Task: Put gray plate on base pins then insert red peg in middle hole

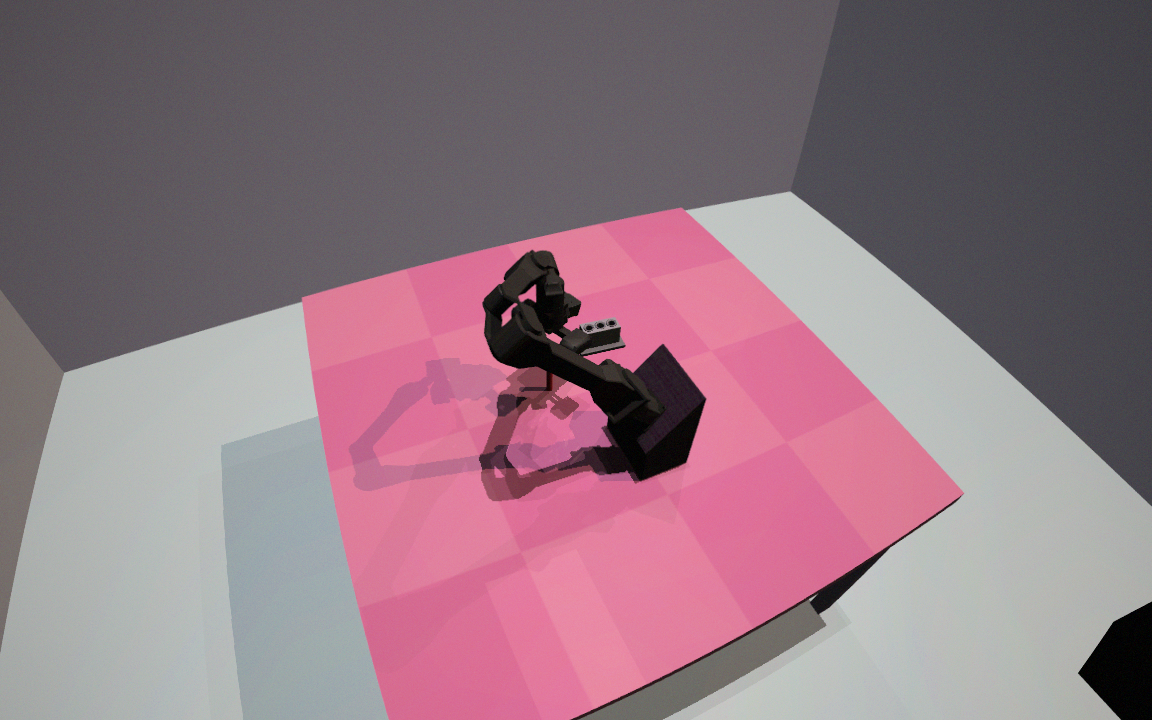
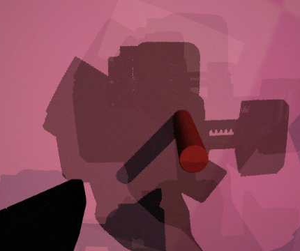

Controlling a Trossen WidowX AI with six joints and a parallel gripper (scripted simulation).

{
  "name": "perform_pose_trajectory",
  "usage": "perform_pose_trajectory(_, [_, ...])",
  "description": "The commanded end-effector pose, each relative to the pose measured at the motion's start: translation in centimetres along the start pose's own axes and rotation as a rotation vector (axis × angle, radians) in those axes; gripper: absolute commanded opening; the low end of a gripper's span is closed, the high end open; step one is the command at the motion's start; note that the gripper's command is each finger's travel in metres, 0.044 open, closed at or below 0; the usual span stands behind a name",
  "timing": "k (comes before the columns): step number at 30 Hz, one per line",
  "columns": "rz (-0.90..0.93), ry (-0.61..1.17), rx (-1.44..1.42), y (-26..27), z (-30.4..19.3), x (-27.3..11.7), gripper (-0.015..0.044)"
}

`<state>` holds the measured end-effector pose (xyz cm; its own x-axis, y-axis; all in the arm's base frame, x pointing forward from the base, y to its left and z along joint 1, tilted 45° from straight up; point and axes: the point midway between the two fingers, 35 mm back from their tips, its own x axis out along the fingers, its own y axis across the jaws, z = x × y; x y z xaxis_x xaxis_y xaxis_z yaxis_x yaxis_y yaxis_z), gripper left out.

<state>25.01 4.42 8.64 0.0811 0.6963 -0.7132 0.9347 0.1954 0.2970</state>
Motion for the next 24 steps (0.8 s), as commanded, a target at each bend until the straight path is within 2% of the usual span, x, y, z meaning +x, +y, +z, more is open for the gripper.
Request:
perform_pose_trajectory(1, [0.007,0.002,0.003,0.0,-0.1,1.2,0.044])
perform_pose_trajectory(24, [0.003,0.004,-0.001,0.1,-0.1,4.6,0.044])
